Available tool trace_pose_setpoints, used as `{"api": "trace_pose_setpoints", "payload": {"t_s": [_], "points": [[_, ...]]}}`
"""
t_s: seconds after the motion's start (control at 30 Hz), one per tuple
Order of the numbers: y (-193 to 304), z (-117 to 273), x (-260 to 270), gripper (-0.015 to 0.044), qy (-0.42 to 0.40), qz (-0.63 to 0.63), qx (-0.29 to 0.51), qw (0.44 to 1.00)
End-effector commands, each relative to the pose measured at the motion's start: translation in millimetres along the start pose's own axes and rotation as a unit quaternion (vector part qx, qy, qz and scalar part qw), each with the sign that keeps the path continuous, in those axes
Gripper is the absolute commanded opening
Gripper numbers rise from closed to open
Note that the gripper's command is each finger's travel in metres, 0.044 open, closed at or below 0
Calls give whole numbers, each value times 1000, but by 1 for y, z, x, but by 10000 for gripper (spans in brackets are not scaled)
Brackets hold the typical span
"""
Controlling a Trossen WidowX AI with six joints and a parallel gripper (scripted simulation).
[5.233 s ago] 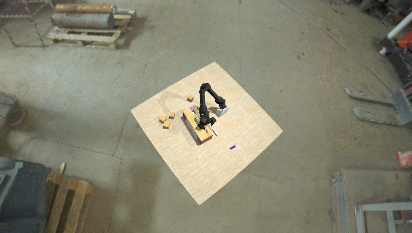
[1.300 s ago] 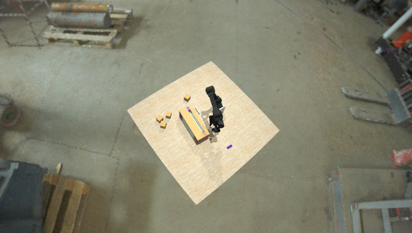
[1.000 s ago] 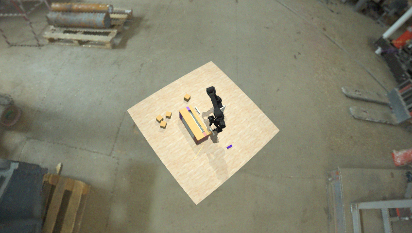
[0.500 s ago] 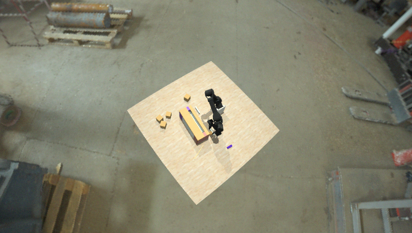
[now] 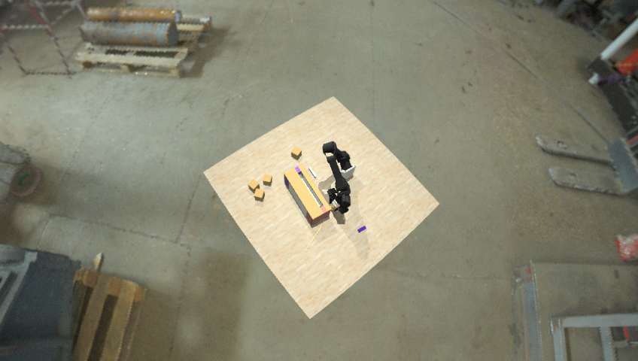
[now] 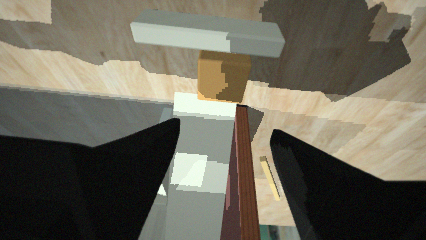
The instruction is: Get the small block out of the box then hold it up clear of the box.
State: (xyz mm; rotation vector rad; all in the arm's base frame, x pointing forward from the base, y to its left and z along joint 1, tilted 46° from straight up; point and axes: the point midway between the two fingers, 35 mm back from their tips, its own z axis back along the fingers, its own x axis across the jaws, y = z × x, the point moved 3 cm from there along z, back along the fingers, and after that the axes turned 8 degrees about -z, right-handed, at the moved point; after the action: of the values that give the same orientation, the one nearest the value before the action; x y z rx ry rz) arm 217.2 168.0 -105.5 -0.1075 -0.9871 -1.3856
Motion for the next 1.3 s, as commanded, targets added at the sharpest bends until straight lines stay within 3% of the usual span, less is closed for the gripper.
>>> {"api": "trace_pose_setpoints", "payload": {"t_s": [0.0, 0.93, 1.2, 1.27], "points": [[-4, -9, 1, 285, -3, 5, 1, 1000], [-20, -47, 8, 285, -5, 6, 2, 1000], [-20, -47, 8, 75, -5, 6, 2, 1000], [-20, -47, 8, 62, -5, 6, 2, 1000]]}}
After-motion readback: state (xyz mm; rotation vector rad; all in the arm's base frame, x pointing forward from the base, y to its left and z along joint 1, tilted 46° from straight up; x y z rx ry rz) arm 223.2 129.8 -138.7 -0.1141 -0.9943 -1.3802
